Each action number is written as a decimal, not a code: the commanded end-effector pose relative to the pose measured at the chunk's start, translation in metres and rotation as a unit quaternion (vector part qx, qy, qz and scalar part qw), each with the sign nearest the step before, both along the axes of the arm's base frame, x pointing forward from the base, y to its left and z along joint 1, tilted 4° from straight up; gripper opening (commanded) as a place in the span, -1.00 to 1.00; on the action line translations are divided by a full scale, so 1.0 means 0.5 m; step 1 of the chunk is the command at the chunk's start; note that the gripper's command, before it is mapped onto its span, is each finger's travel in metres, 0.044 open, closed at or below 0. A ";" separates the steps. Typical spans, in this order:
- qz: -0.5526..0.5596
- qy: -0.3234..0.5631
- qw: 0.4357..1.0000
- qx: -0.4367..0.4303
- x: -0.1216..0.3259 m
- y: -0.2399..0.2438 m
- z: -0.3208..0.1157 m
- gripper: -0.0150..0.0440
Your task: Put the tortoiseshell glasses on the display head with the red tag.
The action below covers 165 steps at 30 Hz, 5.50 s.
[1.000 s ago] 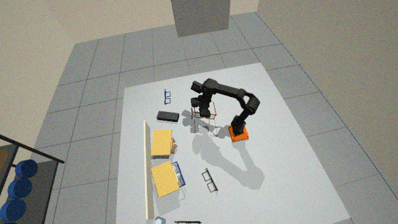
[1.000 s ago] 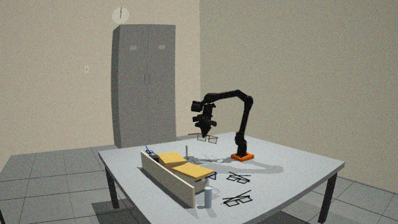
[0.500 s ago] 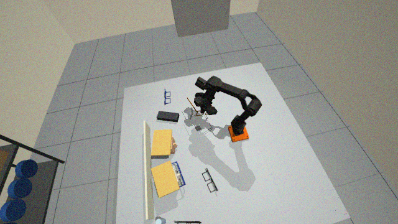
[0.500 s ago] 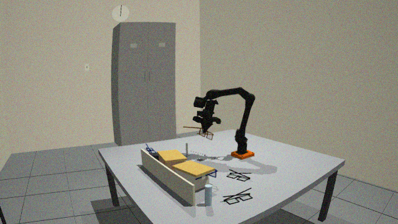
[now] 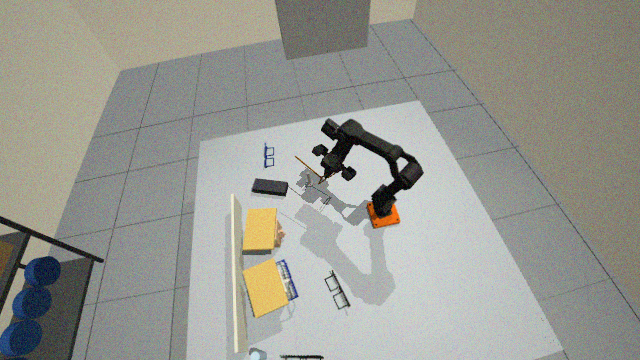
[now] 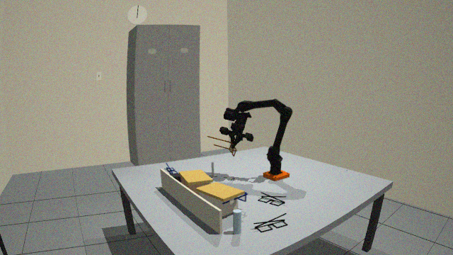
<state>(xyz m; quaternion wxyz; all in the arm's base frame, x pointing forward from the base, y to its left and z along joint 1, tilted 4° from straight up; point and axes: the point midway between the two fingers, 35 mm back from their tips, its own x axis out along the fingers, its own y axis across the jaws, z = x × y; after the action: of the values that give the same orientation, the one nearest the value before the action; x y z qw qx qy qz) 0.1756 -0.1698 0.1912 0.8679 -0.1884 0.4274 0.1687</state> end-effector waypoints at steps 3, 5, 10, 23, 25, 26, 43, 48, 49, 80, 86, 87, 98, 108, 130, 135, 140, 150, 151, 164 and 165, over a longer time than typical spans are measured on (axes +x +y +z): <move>0.067 -0.033 0.995 -0.061 -0.012 -0.005 0.008 -0.49; 0.088 -0.042 0.992 -0.081 -0.015 -0.007 0.010 -0.49; 0.137 -0.063 0.979 -0.133 -0.024 -0.012 0.017 -0.49; 0.258 -0.107 0.920 -0.275 -0.047 -0.024 0.033 -0.49; 0.275 -0.112 0.908 -0.297 -0.051 -0.026 0.036 -0.49; 0.283 -0.114 0.901 -0.308 -0.053 -0.027 0.037 -0.49; 0.318 -0.119 0.871 -0.355 -0.061 -0.032 0.043 -0.49; 0.318 -0.119 0.871 -0.355 -0.061 -0.032 0.043 -0.49; 0.318 -0.119 0.871 -0.355 -0.061 -0.032 0.043 -0.49; 0.353 -0.053 0.911 -0.207 0.042 0.045 0.002 -0.49; 0.359 -0.026 0.916 -0.178 0.067 0.071 -0.008 -0.49; 0.360 -0.021 0.917 -0.174 0.071 0.075 -0.010 -0.49; 0.366 0.036 0.920 -0.136 0.111 0.128 -0.027 -0.49; 0.365 0.089 0.919 -0.119 0.143 0.181 -0.041 -0.49; 0.346 0.190 0.910 -0.132 0.194 0.315 -0.066 -0.49; 0.338 0.207 0.907 -0.143 0.202 0.349 -0.070 -0.49; 0.329 0.220 0.905 -0.156 0.207 0.382 -0.074 -0.49; 0.324 0.223 0.904 -0.170 0.208 0.385 -0.093 -0.49; 0.324 0.223 0.904 -0.169 0.208 0.385 -0.095 -0.49; 0.328 0.219 0.905 -0.158 0.210 0.388 -0.121 -0.49; 0.328 0.219 0.905 -0.158 0.211 0.388 -0.123 -0.49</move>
<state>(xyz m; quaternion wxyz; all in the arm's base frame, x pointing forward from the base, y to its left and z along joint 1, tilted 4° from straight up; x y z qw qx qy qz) 0.2811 0.0235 0.1340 0.6061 -0.4128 0.5433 0.4087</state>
